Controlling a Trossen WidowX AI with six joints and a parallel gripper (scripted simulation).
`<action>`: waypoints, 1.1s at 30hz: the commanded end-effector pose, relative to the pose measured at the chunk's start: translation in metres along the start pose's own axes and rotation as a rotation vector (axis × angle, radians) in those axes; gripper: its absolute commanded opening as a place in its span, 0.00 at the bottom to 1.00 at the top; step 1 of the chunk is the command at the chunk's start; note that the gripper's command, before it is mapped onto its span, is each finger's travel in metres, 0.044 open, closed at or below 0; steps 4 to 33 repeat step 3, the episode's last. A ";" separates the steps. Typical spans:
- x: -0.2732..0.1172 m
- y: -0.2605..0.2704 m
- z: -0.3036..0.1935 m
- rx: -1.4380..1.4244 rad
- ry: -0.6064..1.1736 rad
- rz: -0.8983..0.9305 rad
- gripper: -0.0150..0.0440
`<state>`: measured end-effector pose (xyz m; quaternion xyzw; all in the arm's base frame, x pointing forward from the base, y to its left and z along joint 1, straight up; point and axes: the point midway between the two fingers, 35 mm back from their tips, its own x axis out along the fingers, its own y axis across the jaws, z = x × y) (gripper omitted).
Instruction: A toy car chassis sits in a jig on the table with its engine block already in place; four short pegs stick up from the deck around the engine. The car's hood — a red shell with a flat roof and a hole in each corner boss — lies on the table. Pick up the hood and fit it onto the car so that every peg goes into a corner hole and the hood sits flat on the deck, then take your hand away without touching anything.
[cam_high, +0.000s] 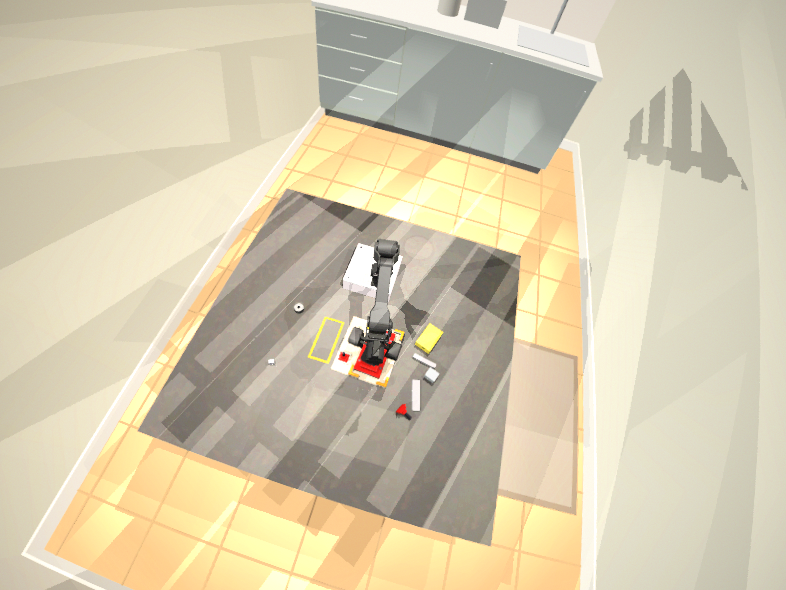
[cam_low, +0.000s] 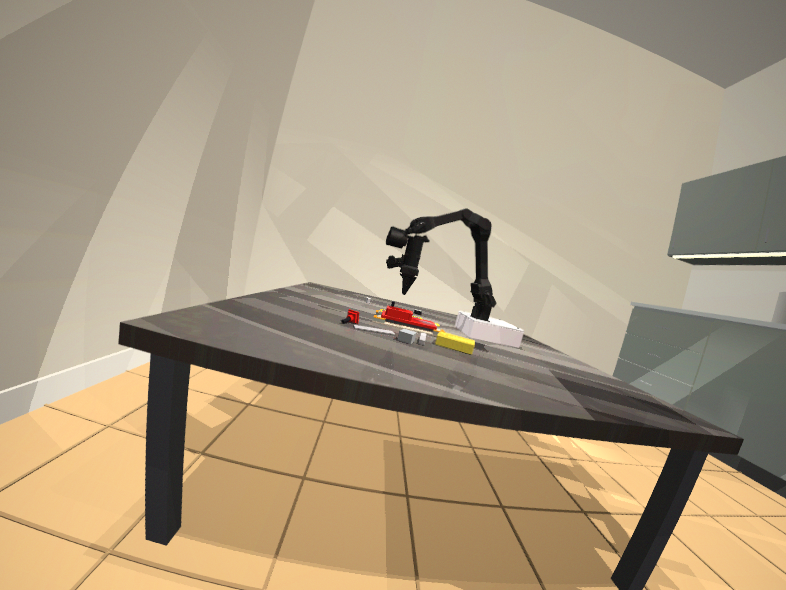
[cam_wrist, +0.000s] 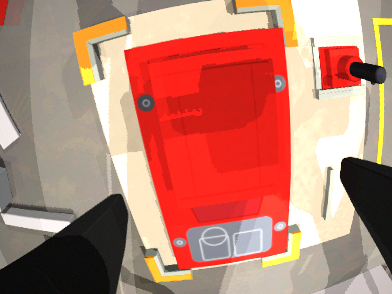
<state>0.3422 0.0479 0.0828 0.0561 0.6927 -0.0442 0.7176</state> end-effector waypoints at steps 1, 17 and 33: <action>0.000 0.000 0.000 0.000 0.001 -0.002 1.00; 0.000 0.000 0.000 0.000 0.001 -0.002 1.00; 0.000 0.000 0.000 0.000 0.001 -0.002 1.00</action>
